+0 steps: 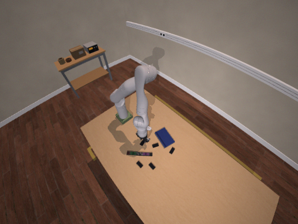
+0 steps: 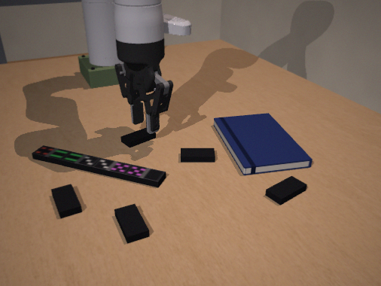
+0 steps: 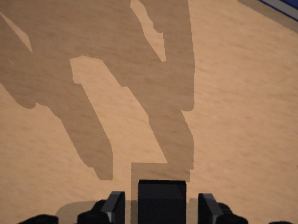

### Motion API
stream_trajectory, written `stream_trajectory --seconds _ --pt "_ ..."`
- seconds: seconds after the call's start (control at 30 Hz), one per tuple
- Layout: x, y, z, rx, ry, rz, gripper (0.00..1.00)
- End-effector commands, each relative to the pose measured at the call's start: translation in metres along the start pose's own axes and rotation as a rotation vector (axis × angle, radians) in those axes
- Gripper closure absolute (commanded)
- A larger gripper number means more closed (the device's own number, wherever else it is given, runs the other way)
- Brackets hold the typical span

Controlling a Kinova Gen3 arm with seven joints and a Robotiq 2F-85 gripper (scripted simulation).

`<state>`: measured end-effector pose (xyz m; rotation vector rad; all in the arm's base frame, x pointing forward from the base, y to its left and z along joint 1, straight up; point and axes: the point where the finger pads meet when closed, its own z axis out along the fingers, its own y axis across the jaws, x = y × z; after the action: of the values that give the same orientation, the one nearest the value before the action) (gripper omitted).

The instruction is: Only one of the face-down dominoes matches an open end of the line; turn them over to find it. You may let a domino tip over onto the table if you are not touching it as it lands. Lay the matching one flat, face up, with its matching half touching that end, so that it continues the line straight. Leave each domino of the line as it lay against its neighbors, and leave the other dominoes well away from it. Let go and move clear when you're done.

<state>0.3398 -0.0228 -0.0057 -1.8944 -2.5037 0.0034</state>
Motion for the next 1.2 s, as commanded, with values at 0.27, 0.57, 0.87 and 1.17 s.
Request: stream_trajectory --seconds 0.27,0.57,0.87,1.17 --pt "0.0 0.0 0.0 -0.001 0.0 0.0 0.51" --pt "0.0 0.0 -0.001 -0.001 -0.011 0.0 0.51" --pt "0.0 0.001 -0.015 -0.018 -0.136 0.0 0.51" --pt "0.0 0.001 -0.01 -0.001 -0.14 0.0 0.51"
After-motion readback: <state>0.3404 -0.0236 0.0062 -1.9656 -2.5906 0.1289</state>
